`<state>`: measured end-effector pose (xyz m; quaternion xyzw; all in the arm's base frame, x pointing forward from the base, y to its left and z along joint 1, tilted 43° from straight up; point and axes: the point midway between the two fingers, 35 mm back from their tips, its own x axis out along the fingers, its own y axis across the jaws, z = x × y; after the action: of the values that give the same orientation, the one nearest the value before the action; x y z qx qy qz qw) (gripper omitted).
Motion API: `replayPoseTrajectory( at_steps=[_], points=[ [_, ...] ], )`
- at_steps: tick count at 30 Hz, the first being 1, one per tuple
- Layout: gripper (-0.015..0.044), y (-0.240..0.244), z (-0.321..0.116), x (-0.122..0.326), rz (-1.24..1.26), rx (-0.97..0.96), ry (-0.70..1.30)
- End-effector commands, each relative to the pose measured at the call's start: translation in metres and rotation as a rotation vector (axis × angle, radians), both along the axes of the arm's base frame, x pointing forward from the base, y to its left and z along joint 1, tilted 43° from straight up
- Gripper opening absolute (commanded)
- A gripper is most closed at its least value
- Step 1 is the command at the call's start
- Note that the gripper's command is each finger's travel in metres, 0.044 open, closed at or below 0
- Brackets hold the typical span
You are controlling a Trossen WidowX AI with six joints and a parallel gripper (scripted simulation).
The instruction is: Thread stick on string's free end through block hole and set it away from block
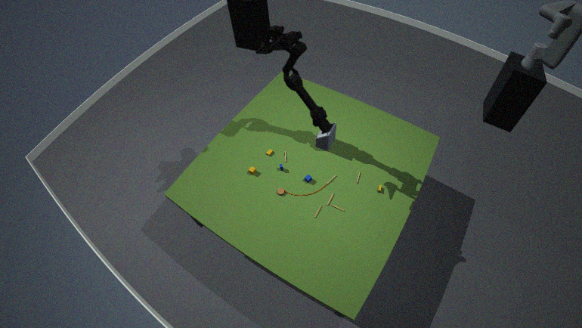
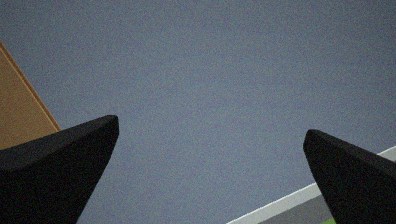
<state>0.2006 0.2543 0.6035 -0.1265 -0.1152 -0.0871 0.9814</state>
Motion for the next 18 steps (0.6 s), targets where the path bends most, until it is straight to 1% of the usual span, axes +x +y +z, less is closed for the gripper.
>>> replayPoseTrajectory(
  at_steps=[1,5,10,14,18],
  points=[
    [0.044,0.028,-0.024,0.03,-0.049,-0.195,-0.001],
    [0.044,0.049,-0.056,0.065,-0.095,-0.395,0.031],
    [0.044,0.066,-0.106,0.112,-0.135,-0.639,0.103],
    [0.044,0.068,-0.153,0.15,-0.153,-0.824,0.187],
    [0.044,0.061,-0.207,0.185,-0.158,-0.999,0.293]
  ],
)
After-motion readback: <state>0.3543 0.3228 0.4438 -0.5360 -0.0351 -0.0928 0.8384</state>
